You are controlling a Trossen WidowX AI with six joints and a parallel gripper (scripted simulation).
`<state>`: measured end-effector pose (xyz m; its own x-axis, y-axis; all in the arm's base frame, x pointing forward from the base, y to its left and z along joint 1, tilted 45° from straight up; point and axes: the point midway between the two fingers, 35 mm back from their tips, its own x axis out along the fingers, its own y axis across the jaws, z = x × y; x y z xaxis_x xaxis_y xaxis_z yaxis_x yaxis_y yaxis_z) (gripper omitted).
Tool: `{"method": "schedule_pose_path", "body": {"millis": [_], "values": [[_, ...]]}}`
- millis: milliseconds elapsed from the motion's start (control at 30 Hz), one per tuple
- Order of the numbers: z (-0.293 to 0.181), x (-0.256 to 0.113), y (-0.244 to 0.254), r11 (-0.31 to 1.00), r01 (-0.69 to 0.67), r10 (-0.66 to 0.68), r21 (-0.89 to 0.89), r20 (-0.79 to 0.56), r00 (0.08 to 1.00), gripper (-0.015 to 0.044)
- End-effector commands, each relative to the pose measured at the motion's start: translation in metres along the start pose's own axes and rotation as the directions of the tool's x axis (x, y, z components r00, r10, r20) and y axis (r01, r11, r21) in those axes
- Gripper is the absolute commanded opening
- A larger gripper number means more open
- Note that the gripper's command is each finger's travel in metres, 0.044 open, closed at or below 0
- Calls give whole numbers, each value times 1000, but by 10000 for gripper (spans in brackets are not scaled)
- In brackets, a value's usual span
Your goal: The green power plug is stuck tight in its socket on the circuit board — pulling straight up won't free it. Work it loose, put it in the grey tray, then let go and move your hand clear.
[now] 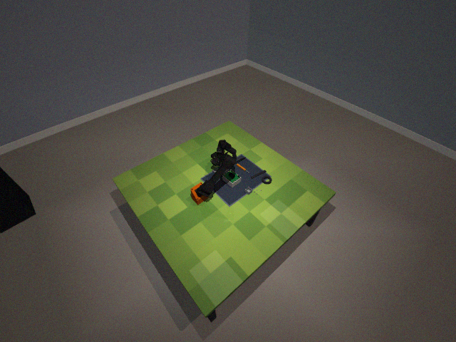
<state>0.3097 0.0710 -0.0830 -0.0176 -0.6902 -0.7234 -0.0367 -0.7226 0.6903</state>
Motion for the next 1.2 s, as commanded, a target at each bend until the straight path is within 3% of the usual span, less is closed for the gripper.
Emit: {"method": "schedule_pose_path", "body": {"millis": [0,967,1167], "values": [[1,7,1,1000,-6,6,-5,-1,1000,0],[2,3,-1,1000,-3,3,-8,-4,1000,0],[2,3,-1,1000,-3,3,-8,-4,1000,158]]}}
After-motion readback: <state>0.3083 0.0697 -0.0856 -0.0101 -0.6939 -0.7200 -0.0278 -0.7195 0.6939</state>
